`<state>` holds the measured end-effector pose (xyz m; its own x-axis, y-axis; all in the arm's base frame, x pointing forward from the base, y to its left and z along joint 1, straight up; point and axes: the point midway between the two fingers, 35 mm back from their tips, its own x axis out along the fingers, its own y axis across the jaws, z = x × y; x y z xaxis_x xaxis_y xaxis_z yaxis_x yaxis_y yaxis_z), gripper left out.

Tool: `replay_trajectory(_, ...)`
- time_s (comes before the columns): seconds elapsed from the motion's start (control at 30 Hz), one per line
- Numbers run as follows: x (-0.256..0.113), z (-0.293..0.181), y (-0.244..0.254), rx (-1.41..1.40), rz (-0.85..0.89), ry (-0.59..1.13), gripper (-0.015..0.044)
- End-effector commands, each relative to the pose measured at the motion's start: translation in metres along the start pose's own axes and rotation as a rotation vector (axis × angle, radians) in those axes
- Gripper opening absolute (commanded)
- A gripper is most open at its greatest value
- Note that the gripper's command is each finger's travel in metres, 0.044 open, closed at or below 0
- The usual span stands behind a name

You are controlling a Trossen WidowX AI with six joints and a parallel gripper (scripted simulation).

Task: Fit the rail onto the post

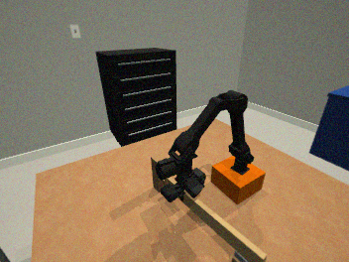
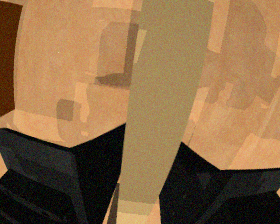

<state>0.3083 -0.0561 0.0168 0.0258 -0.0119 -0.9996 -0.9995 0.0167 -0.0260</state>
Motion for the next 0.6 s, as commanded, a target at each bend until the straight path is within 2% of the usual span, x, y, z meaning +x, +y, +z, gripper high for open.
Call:
replay_trajectory(0.0,-0.0004,0.0013,-0.0002,-0.004,-0.003,-0.008,0.0)
replay_trajectory(0.57,-0.0004,-0.0007,0.0,-0.004,-0.003,-0.008,0.0)
